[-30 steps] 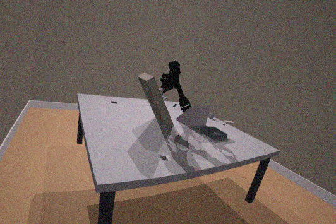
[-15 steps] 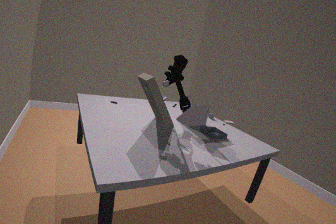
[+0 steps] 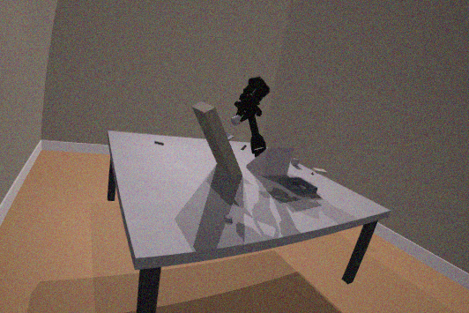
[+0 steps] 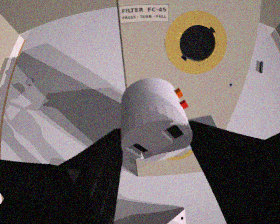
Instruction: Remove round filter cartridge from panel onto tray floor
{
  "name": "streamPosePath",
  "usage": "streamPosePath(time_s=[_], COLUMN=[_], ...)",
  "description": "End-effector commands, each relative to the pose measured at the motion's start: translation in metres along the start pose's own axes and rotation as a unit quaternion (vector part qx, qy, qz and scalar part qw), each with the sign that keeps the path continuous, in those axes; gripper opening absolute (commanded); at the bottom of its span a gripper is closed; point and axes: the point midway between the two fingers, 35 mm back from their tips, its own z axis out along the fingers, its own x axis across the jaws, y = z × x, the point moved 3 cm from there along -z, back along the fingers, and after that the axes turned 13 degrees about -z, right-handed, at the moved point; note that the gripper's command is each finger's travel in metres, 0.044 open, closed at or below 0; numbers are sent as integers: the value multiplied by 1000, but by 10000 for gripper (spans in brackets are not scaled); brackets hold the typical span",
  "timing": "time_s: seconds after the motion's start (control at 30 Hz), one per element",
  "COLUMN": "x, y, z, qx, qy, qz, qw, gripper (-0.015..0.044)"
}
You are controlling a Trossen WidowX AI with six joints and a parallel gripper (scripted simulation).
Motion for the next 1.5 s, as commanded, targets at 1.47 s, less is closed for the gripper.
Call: streamPosePath(time_s=[1.47], x=[219], y=[-105], z=[-39], qx=[-29], qy=[294], qz=[-476], qw=[828], gripper=[0])
